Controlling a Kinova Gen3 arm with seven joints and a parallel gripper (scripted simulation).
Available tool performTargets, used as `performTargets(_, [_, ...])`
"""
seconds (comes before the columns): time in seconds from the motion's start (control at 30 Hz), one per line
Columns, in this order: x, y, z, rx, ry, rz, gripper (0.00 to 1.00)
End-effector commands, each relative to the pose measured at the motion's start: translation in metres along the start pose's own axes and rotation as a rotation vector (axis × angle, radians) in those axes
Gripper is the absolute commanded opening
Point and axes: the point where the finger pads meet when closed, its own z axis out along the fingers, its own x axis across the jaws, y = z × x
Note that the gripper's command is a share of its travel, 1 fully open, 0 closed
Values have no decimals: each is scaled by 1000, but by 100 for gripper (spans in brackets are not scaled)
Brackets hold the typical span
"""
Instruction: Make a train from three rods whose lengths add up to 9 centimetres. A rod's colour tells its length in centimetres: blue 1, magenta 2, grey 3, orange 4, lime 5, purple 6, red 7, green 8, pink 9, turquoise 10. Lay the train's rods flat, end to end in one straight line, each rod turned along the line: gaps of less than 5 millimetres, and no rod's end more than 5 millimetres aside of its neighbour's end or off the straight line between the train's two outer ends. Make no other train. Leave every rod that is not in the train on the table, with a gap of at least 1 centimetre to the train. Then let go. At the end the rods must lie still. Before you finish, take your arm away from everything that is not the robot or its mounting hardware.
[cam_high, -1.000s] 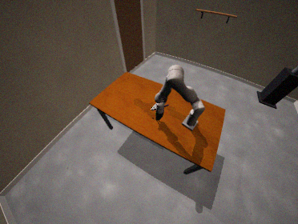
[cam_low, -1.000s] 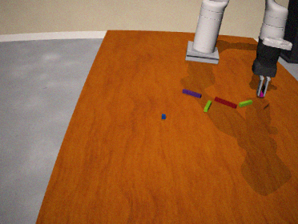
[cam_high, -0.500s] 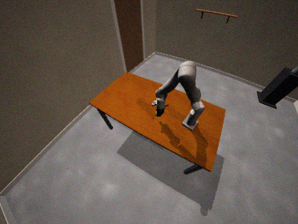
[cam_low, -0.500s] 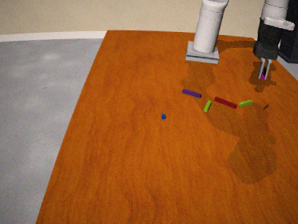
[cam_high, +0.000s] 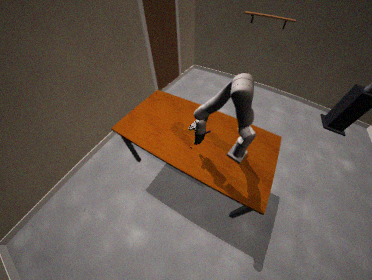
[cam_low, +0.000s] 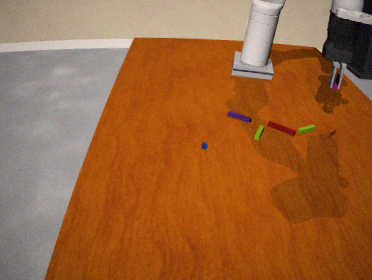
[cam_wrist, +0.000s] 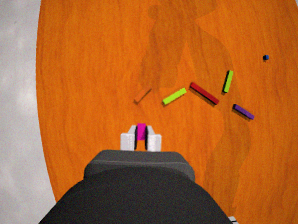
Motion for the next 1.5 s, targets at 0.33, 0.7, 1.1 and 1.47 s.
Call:
performTargets(0.33, [7, -14, -2, 0, -7, 78, 24])
performTargets(0.7, [79, -90, -1, -11, -16, 580, 24])
performTargets(1.1, [169, -141, -1, -13, -15, 1021, 24])
performTargets(1.47, [255, -166, 0, -5, -9, 1372, 24])
